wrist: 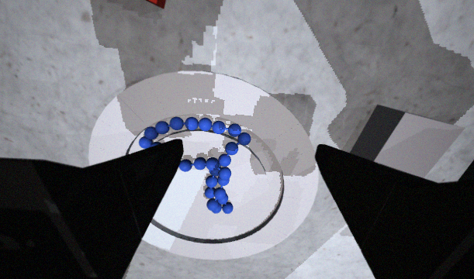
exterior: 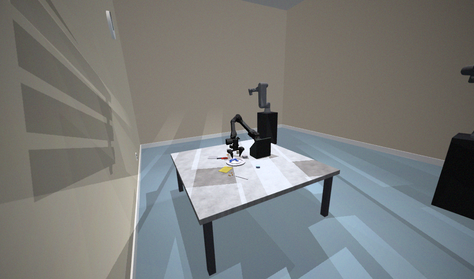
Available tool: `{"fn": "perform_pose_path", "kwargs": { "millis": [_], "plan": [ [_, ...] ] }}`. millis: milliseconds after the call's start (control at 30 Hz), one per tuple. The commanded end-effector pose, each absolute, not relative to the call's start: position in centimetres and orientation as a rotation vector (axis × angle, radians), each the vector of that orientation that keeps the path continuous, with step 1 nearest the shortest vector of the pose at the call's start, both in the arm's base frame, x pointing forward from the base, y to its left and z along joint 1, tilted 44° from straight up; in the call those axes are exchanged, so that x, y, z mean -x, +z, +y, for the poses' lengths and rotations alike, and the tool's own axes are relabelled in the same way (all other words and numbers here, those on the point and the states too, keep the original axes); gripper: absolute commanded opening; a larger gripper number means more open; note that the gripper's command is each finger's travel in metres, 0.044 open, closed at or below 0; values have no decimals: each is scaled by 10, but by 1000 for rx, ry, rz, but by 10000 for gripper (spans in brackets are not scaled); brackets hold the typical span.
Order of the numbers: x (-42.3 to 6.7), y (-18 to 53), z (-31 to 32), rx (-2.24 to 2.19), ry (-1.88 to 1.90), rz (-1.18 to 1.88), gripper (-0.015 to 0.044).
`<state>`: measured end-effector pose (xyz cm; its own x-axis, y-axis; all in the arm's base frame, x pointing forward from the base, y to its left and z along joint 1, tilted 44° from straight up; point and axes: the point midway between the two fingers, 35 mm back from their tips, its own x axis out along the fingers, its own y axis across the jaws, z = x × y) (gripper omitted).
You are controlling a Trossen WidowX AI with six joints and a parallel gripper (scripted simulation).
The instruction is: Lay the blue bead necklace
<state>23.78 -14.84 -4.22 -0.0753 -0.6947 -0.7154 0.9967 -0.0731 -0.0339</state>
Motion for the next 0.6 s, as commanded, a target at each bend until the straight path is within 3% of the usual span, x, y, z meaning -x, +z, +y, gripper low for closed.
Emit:
{"fn": "perform_pose_path", "kwargs": {
  "millis": [0, 367, 567],
  "plan": [
    [-238, -42, -148, -635, -1560, 631, 440],
    [-238, -42, -148, -635, -1560, 631, 440],
    [-253, -42, -141, -263, -1330, 975, 282]
  ]
}}
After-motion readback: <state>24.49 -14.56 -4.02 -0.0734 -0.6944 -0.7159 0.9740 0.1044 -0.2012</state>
